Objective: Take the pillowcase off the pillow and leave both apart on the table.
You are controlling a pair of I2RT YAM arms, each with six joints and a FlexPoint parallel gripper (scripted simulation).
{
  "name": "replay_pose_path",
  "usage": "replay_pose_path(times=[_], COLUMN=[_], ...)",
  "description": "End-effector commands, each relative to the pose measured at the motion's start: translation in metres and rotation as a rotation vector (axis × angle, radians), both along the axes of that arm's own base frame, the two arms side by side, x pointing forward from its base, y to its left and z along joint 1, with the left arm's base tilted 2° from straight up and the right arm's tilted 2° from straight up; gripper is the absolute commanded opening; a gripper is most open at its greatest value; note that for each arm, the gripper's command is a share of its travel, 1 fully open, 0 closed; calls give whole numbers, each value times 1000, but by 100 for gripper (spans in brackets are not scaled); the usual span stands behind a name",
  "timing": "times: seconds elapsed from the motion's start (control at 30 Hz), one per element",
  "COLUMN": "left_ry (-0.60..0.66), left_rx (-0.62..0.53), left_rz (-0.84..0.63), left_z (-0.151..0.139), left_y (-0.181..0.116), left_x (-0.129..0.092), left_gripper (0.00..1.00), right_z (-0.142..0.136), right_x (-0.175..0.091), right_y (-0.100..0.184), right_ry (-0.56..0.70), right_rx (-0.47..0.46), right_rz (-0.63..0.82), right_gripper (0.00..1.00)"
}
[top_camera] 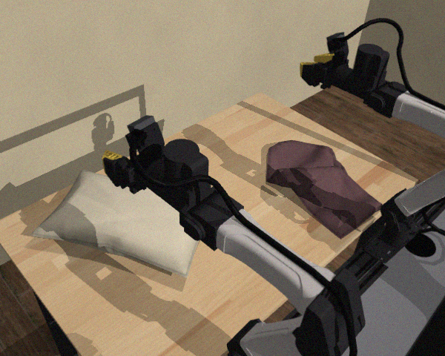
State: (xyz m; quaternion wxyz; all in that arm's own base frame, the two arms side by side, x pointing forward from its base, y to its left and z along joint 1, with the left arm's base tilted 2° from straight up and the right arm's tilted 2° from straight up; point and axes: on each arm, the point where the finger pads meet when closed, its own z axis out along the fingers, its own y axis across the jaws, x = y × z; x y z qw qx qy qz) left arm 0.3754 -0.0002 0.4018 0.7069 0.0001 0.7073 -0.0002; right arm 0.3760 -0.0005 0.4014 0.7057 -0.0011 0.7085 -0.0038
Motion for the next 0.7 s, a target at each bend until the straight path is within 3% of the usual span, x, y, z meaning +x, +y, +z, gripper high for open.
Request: replay_pose_path(times=[0.0,0.67], left_ry=[-2,-3], left_rx=[13,13], left_rz=[15,5], left_z=[9,10], left_y=[3,0], left_x=[-5,-5], left_gripper=[60,60], right_z=[42,42], right_x=[-6,-7], right_y=[0,0], right_ry=[-122,-124], right_rx=[17,19], right_rz=[7,9], right_gripper=[60,60])
